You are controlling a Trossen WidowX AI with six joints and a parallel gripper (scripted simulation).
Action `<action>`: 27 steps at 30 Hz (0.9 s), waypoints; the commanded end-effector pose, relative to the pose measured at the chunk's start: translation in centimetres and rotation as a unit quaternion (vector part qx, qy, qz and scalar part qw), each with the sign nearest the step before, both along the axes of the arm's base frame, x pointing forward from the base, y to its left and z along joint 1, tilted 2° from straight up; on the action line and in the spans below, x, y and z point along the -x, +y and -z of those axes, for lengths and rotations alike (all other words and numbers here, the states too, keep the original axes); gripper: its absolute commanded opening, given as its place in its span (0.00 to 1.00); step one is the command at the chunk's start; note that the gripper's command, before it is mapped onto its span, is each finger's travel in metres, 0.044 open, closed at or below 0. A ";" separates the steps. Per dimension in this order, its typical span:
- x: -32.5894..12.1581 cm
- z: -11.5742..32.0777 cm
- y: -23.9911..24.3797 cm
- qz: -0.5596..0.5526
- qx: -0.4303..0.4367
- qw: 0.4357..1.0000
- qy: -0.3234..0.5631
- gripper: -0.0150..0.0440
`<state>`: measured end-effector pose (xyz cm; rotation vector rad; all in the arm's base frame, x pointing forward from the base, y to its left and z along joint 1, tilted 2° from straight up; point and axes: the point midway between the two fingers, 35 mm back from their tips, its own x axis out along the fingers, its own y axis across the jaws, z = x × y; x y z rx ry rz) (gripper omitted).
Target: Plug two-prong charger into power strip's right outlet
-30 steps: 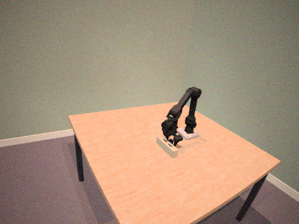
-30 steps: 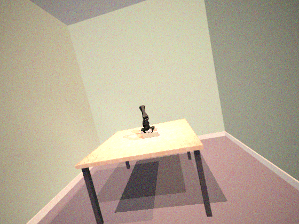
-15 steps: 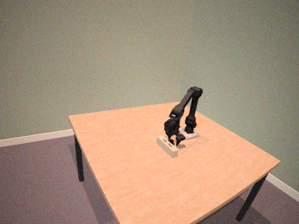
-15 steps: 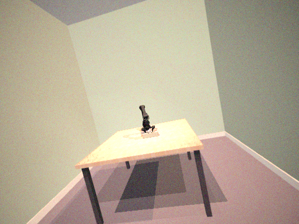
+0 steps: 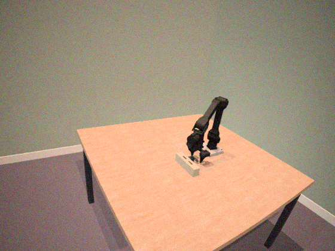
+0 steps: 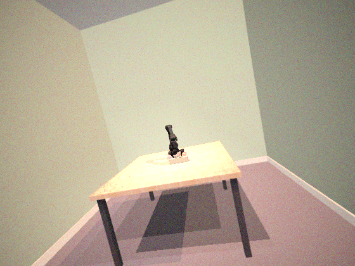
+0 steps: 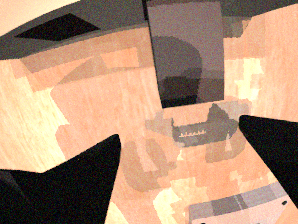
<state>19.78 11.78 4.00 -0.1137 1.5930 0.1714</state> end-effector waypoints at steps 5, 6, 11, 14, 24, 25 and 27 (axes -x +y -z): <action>1.2 0.2 -0.3 0.003 0.002 1.000 0.002 1.00; 1.3 0.2 -0.3 0.003 0.002 1.000 0.002 1.00; 1.0 -0.3 -0.2 -0.001 -0.001 1.000 -0.017 1.00; 0.5 -2.1 -0.2 -0.003 -0.008 0.996 -0.094 1.00; -0.3 -7.5 -0.5 0.015 -0.051 0.956 -0.289 1.00; -0.3 -7.5 -0.5 0.015 -0.051 0.956 -0.289 1.00; -0.3 -7.5 -0.5 0.015 -0.051 0.956 -0.289 1.00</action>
